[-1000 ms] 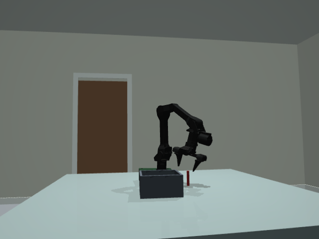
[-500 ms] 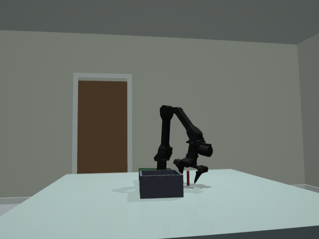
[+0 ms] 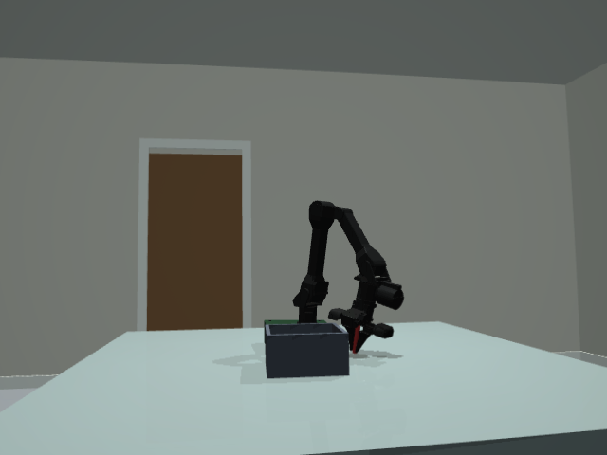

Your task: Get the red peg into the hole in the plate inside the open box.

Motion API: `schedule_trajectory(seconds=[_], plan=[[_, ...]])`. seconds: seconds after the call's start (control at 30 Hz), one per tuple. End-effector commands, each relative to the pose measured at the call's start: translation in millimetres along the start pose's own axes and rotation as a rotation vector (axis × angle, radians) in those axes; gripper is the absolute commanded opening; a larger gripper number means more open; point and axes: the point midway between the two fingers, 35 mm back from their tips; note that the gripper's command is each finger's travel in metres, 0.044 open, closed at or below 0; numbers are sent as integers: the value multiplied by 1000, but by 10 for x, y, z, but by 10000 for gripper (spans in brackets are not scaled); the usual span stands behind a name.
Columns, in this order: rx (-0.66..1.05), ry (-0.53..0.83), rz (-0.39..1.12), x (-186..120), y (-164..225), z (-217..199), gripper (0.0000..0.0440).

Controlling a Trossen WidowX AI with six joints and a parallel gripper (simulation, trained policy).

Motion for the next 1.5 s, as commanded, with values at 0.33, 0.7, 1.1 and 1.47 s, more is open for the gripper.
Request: schedule_trajectory(seconds=[0.33, 0.7, 1.1, 1.47], plan=[[1, 5, -89, -381, -242, -5, 0], [54, -45, -167, -919, -544, -15, 0], [210, -80, -232, -1230, -1034, -71, 0], [321, -91, -262, -1241, -1570, -147, 0]])
Point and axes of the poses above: the point midway between the two fingers, 35 mm back from their tips, its own x axis out along the fingers, its own z axis across the jaws, y = z × x, and after that the axes turned 4 degrees about x, right-handed
